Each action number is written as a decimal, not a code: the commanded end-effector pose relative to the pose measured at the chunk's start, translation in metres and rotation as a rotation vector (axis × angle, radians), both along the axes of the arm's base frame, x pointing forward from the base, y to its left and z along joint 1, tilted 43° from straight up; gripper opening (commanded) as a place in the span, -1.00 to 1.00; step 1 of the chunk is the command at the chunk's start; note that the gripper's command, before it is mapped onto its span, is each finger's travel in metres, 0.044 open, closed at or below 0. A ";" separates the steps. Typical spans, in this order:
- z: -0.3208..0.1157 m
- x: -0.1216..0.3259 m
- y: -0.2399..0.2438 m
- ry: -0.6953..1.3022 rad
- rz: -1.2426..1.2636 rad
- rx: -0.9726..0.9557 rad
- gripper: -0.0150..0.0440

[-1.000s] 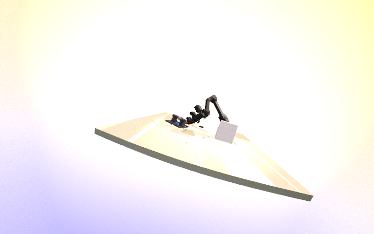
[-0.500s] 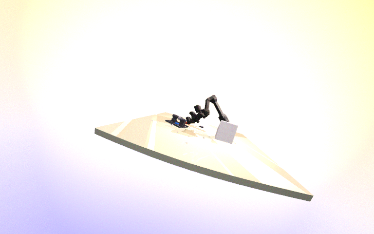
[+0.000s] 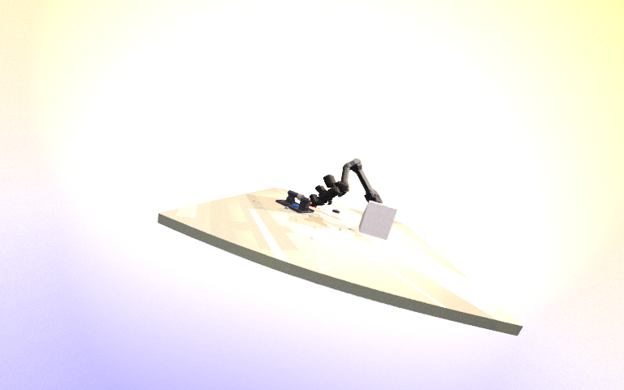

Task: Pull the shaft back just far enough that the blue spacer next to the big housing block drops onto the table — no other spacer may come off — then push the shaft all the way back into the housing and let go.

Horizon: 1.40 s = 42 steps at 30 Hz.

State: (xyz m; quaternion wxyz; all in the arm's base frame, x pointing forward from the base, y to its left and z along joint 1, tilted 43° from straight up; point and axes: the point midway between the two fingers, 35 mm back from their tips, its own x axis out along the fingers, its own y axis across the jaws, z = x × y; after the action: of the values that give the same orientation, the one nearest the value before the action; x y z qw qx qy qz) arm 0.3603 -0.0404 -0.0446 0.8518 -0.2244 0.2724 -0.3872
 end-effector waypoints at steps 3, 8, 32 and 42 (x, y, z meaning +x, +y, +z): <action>0.002 0.002 -0.001 -0.004 -0.003 -0.002 -0.49; 0.003 0.004 -0.002 -0.004 -0.003 -0.002 -0.49; 0.005 0.010 -0.006 -0.005 -0.003 -0.002 -0.49; 0.006 0.013 -0.007 -0.005 -0.003 -0.002 -0.49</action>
State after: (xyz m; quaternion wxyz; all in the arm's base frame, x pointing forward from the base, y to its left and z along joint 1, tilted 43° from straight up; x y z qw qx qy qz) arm 0.3717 -0.0463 -0.0399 0.8520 -0.2241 0.2719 -0.3872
